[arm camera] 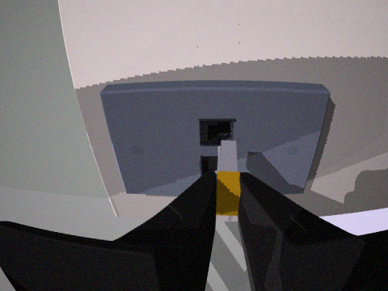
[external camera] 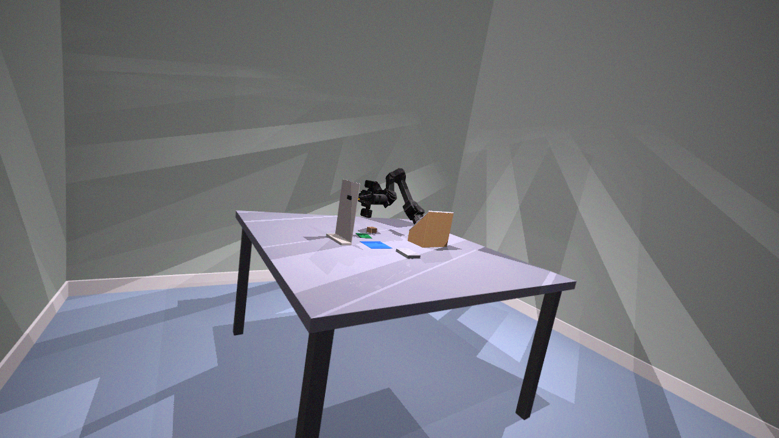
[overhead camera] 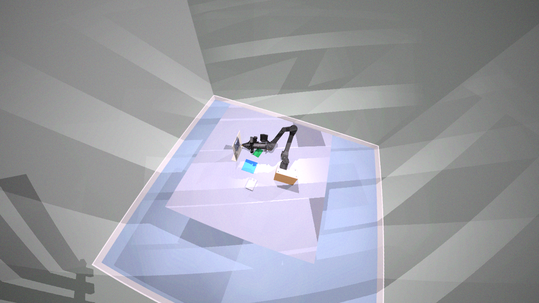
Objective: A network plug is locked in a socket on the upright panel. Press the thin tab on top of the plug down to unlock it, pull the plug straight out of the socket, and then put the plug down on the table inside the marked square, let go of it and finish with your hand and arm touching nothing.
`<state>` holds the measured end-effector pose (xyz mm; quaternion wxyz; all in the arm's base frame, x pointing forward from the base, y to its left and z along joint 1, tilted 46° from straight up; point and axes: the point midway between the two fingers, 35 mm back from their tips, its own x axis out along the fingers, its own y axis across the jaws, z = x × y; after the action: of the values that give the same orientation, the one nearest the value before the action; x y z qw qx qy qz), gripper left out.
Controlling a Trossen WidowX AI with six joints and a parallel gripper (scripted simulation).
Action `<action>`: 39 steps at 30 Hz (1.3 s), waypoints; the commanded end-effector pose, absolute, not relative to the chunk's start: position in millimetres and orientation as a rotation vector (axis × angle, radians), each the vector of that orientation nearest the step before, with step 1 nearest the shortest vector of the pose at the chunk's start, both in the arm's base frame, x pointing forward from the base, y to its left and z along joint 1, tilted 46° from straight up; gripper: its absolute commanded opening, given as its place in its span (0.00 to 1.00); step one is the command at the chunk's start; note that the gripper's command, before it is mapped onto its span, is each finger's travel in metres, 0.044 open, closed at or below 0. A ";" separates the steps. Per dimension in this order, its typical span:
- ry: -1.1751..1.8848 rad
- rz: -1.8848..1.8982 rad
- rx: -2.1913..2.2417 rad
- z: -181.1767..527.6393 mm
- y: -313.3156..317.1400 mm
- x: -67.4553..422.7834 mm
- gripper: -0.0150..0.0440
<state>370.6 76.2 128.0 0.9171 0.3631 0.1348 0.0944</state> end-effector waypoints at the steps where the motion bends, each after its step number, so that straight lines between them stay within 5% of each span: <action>1: 0.275 0.193 0.745 127.9 75.8 367.4 0.25; 39: 0.276 0.193 0.745 127.7 73.6 346.7 0.25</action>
<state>349.0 74.2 128.7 0.9174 0.3626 0.1332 0.0952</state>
